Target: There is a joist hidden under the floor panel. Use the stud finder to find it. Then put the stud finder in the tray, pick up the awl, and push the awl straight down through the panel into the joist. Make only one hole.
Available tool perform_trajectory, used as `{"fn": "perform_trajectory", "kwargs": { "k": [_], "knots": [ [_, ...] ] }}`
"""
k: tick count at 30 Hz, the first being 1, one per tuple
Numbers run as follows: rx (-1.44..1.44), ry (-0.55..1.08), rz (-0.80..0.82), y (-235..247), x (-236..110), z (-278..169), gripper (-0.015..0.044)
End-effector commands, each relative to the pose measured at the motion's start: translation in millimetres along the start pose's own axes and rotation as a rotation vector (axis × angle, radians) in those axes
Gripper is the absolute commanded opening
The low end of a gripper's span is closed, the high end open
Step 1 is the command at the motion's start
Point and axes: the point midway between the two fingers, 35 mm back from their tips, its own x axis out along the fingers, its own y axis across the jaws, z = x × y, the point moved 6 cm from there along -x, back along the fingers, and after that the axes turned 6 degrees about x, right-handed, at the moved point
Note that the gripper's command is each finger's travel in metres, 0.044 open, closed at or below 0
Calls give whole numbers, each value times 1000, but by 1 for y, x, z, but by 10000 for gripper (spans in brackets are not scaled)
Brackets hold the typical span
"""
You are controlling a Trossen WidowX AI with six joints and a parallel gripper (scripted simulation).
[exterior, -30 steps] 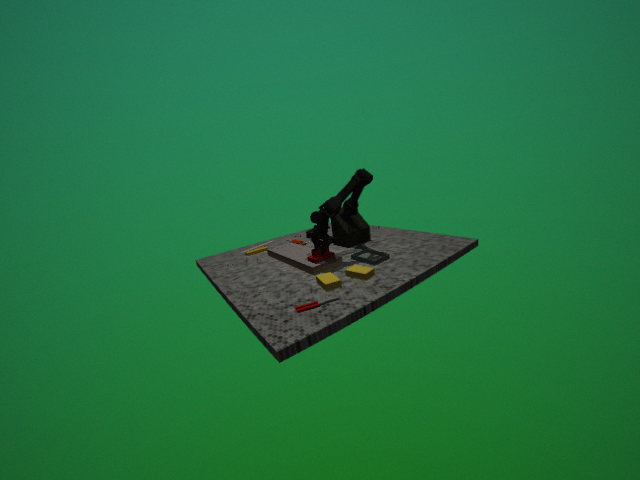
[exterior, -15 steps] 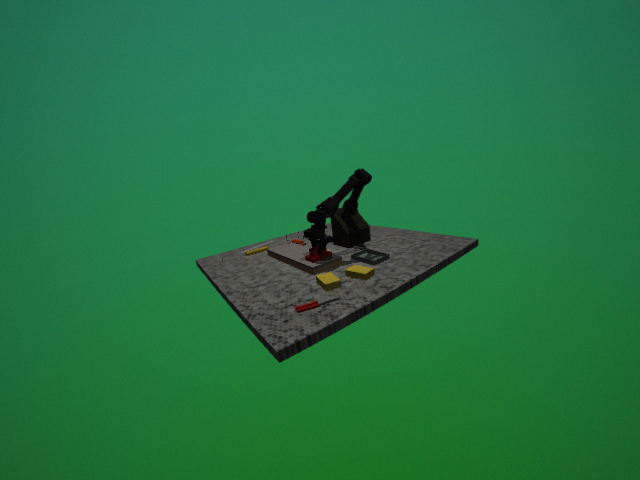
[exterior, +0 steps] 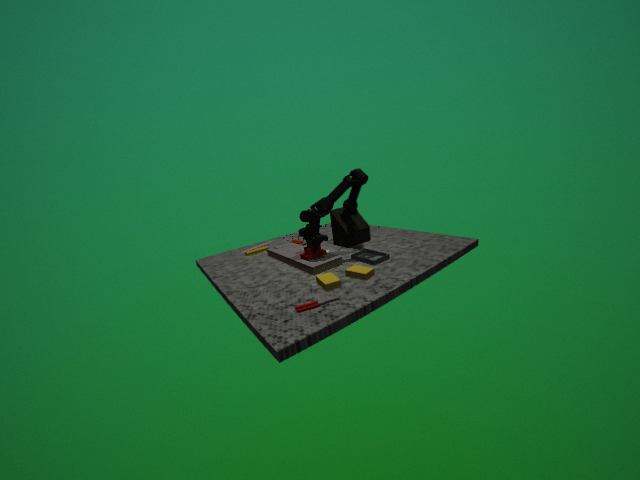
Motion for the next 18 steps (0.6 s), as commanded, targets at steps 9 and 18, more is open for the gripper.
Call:
{"fn": "perform_trajectory", "kwargs": {
  "k": [9,18],
  "knots": [
    [2,2,-3,-42,0,3,0],
    [2,2,-5,-71,0,6,0]
  ]
}}
